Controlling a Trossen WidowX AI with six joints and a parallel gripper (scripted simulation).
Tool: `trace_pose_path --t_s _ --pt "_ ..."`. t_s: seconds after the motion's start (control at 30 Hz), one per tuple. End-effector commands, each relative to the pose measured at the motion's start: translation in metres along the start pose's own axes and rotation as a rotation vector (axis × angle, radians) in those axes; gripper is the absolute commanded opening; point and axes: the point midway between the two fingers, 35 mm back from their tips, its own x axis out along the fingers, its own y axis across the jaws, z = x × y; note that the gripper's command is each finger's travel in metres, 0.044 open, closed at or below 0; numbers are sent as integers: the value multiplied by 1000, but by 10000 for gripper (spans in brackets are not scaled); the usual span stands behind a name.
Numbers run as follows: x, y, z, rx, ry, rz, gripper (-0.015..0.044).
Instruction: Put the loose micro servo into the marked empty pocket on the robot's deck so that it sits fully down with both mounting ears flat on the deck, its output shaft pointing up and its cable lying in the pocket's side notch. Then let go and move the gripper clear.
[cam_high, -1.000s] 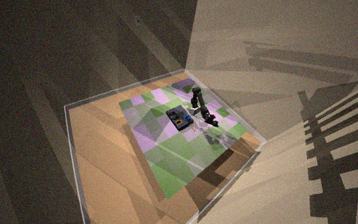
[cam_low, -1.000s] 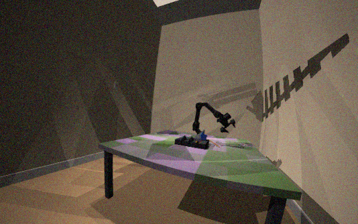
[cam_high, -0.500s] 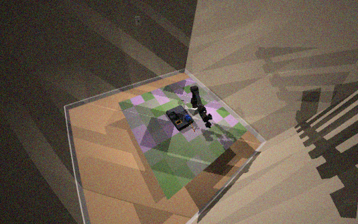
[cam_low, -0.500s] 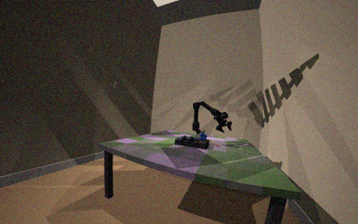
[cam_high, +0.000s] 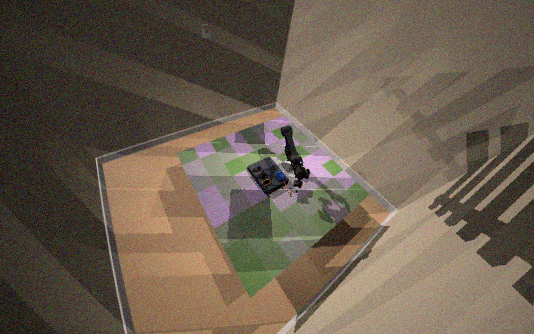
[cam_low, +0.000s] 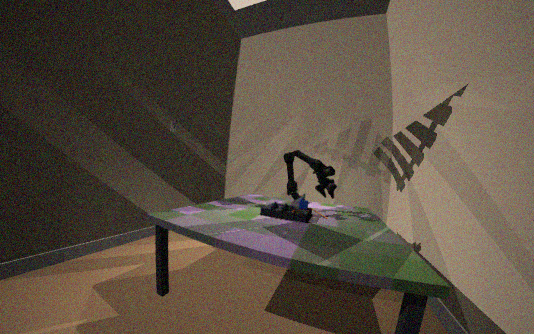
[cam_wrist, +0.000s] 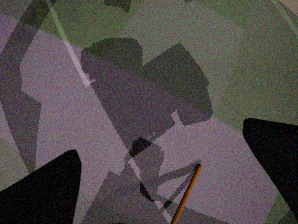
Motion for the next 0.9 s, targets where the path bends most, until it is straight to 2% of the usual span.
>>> trace_pose_path --t_s 0.0,0.63,0.87 --pt "-13 3 -24 126 85 -2 440" --pt "-75 36 -125 619 470 -54 440" --pt "-78 37 -128 633 483 -58 440"
